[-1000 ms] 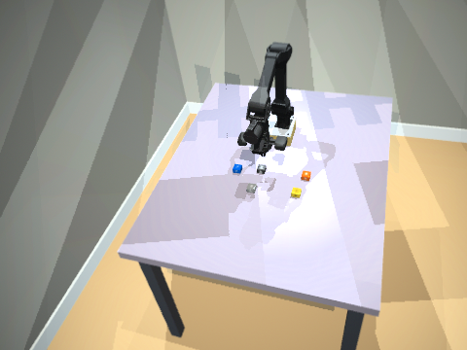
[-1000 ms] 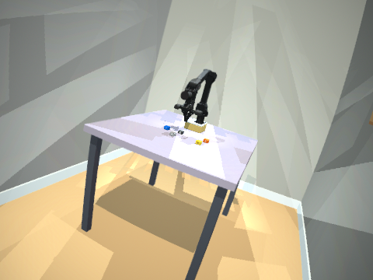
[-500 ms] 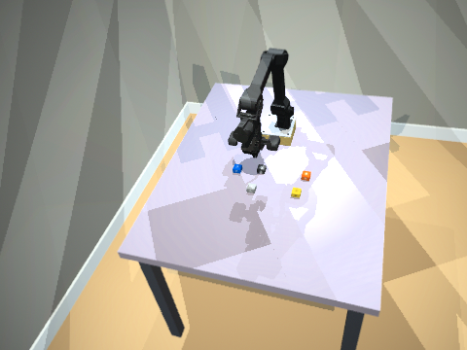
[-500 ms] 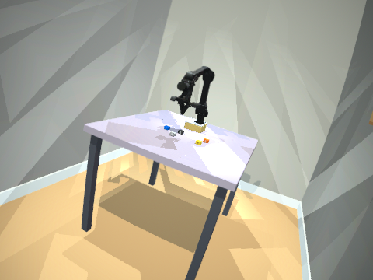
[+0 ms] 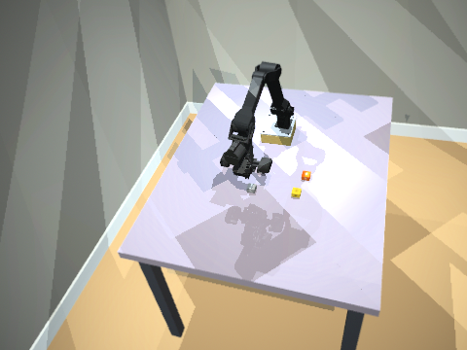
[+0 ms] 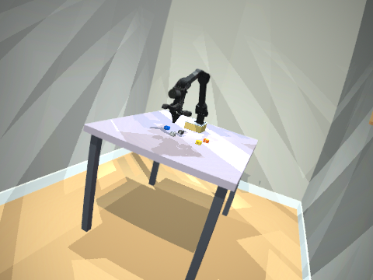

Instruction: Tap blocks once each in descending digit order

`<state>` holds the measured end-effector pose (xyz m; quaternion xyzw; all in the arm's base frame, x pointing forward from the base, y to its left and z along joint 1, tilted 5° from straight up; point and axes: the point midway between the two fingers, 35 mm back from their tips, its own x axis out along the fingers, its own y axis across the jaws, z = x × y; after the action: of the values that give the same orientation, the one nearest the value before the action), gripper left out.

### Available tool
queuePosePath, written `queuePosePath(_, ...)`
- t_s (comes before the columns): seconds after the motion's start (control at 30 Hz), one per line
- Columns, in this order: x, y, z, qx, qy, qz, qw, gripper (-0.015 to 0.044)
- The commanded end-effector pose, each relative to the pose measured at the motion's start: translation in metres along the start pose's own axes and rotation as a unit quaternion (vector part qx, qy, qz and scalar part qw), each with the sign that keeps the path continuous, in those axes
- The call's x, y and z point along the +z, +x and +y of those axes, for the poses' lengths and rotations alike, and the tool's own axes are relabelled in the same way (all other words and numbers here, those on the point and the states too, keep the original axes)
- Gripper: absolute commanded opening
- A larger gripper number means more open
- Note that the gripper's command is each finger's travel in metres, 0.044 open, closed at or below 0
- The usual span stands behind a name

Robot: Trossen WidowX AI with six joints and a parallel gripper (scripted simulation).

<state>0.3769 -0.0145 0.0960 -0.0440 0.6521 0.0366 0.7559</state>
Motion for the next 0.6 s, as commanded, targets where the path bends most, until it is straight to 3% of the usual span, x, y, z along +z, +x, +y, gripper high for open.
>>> queuePosePath(0.0,-0.008,0.035,0.001,0.001,-0.002,0.016,1.000,0.0020)
queuePosePath(0.57,-0.009,0.055,0.001,0.001,-0.002,0.016,1.000,0.0020)
